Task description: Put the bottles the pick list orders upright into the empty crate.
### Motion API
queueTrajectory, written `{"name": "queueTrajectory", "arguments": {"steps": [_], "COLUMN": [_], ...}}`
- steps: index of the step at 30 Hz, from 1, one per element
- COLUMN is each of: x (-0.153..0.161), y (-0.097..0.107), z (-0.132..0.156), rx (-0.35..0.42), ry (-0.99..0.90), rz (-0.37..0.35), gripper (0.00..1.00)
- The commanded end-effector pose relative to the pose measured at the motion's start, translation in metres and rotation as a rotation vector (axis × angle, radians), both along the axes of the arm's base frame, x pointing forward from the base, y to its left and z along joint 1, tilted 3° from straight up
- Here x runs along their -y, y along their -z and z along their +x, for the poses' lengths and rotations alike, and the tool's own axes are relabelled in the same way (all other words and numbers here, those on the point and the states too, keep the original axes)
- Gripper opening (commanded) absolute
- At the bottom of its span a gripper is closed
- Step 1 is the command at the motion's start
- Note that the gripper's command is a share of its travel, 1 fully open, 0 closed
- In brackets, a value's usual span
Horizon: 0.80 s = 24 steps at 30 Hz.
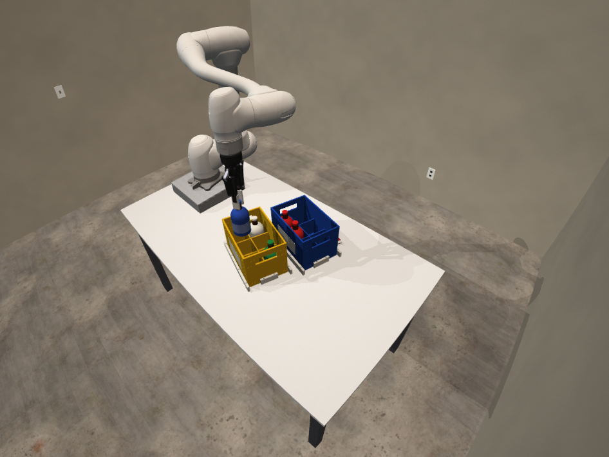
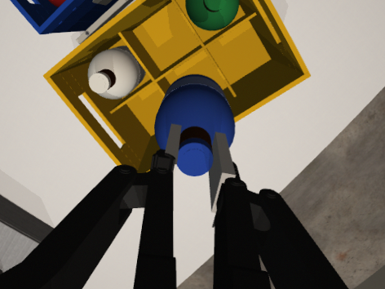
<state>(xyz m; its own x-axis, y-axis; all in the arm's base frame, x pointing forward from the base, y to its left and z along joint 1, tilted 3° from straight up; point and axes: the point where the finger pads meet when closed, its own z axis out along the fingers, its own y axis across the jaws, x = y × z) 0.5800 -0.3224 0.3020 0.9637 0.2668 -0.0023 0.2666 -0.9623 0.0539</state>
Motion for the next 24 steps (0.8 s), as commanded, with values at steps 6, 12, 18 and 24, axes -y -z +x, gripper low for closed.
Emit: {"name": "queueTrajectory", "arguments": {"steps": [6,12,18,24], "x": [-0.008,-0.015,-0.019,-0.026], "y": [0.0,0.0,0.001,0.001], "z": [0.011,0.021,0.028,0.038], "rx": [0.0,0.0,0.0,0.0], "ry": [0.0,0.0,0.0,0.0], "rz": [0.0,0.0,0.0,0.0], "gripper": [0.0,0.0,0.0,0.0]}}
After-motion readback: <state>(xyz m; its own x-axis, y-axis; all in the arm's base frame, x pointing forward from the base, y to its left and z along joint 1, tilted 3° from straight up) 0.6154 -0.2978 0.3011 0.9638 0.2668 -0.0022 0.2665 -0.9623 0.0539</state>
